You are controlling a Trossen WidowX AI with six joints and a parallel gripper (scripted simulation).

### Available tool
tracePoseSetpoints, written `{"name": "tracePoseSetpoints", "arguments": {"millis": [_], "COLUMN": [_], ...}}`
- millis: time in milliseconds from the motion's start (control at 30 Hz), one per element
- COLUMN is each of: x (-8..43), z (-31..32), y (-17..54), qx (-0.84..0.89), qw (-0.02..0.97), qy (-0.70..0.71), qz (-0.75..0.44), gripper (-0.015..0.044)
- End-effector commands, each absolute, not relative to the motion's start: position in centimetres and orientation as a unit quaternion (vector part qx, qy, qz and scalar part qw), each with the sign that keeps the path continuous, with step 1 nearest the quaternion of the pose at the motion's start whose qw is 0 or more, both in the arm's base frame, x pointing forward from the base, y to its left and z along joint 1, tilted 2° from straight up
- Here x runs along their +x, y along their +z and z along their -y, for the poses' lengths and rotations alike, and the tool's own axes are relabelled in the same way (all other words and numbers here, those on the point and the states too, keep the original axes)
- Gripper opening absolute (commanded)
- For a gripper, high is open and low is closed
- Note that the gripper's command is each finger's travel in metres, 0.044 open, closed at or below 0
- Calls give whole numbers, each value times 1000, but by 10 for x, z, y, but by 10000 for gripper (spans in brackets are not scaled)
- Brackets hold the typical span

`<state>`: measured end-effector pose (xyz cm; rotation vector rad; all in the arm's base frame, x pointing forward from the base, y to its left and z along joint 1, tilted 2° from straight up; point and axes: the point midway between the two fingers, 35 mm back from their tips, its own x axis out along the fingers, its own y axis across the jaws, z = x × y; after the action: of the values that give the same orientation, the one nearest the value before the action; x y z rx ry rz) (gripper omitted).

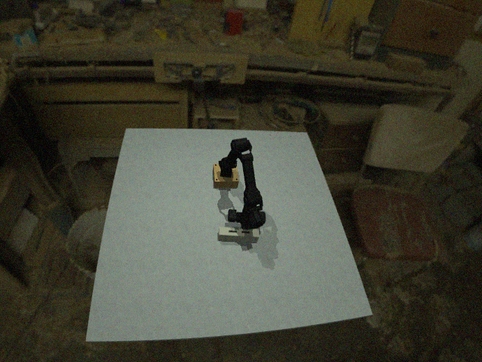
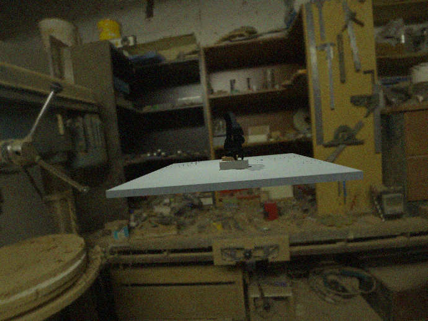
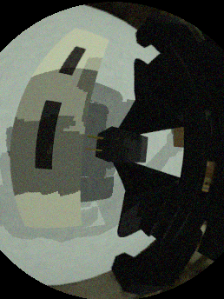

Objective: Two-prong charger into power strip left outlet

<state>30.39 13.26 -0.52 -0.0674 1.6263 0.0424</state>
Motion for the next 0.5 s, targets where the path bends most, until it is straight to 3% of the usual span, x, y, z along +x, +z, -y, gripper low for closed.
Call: {"name": "tracePoseSetpoints", "arguments": {"millis": [0,467], "x": [306,308], "z": [-132,-132], "y": [-5,-5], "qx": [-33,-33], "qw": [687,687], "qy": [19,19], "qz": [-725,-725], "gripper": [0,0]}}
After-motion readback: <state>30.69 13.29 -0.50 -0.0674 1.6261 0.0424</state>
